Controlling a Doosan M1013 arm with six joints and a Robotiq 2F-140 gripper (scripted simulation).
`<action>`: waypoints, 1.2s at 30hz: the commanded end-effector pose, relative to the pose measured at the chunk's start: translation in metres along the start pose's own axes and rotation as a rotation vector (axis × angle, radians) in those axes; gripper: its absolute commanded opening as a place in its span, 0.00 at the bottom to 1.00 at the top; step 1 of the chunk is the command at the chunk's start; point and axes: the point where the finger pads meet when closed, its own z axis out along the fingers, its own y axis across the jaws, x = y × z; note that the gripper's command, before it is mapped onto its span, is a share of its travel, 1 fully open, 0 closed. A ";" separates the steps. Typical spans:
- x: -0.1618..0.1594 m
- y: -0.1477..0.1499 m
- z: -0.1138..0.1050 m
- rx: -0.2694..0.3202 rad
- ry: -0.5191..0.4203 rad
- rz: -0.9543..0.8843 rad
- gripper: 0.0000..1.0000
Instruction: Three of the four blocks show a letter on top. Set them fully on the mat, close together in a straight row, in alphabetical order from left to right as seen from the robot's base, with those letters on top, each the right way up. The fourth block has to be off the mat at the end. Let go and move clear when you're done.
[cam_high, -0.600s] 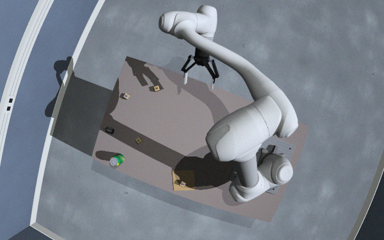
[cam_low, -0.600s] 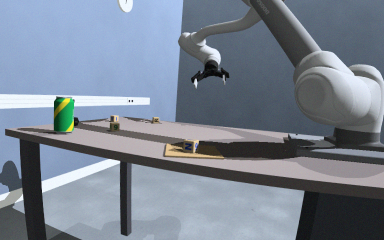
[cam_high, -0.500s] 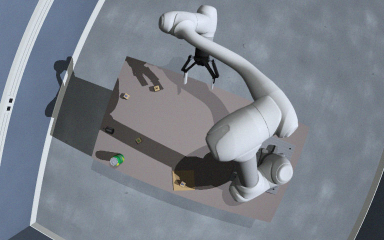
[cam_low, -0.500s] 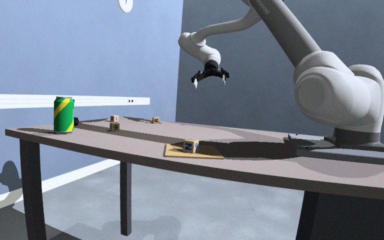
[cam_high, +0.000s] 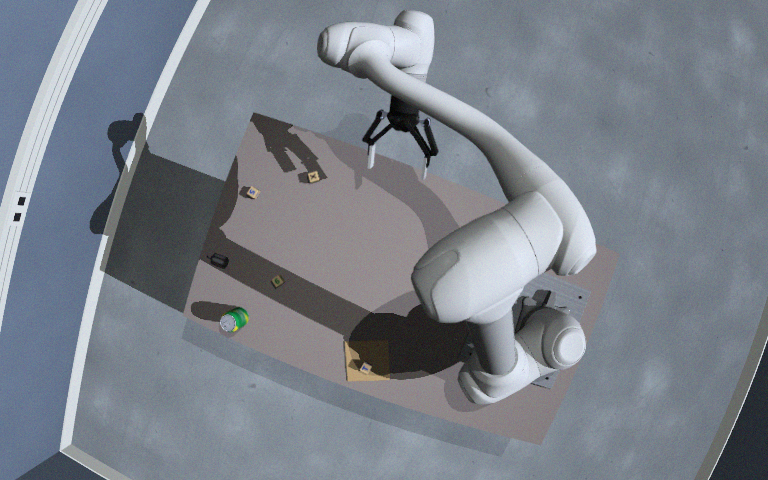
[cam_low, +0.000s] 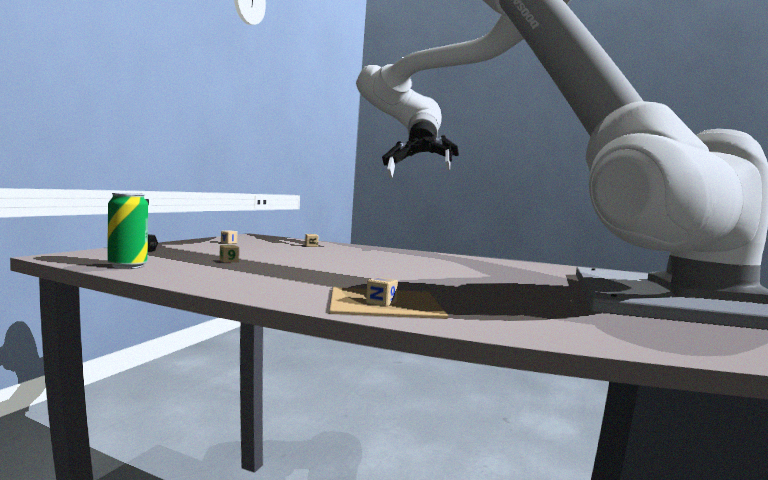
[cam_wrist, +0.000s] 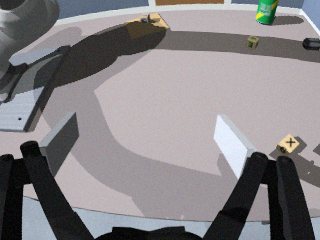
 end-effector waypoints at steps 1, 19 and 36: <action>0.001 0.001 0.000 -0.001 -0.002 -0.001 1.00; 0.075 0.066 0.176 0.017 -0.232 0.066 1.00; 0.140 0.069 0.358 -0.034 -0.453 0.074 1.00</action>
